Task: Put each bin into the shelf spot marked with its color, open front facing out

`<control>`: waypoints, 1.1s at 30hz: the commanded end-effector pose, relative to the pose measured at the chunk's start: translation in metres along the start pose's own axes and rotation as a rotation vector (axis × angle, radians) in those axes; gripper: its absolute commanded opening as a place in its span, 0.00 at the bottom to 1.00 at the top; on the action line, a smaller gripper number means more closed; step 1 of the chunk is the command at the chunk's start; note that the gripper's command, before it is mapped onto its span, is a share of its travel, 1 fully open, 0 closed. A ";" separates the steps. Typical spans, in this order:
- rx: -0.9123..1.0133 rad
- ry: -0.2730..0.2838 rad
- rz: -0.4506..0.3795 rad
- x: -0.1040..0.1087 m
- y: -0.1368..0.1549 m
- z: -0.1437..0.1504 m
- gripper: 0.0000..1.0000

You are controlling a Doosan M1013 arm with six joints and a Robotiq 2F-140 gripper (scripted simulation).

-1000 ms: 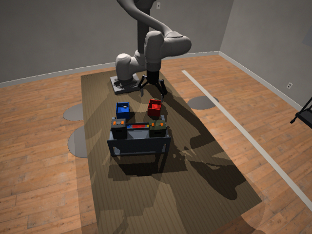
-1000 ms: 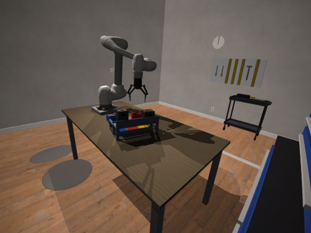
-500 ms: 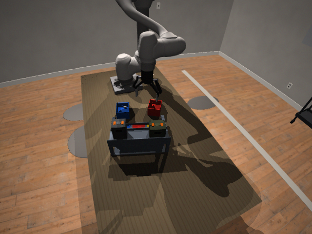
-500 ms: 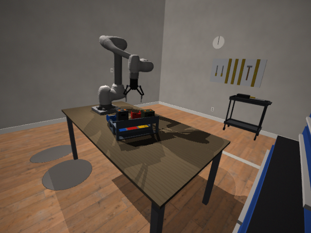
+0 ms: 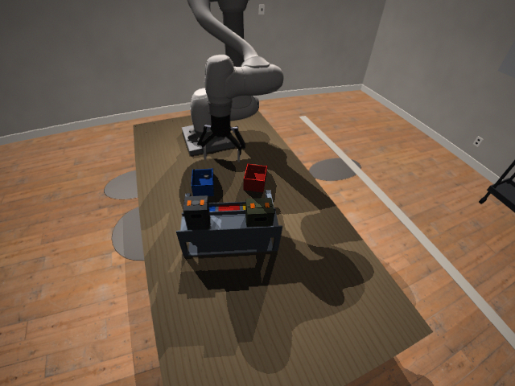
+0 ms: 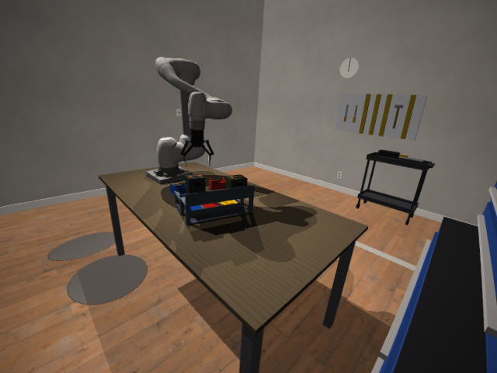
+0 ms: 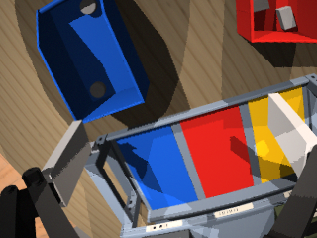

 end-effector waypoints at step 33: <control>0.198 0.010 -0.003 -0.023 -0.055 -0.053 0.10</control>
Point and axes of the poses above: the point where the finger pads meet when closed, its own x axis back along the fingers, its own z axis across the jaws, y = z × x, the point moved 9 cm from there along x, back along the fingers, and after that the axes turned 10 degrees about x, right-handed, at the moved point
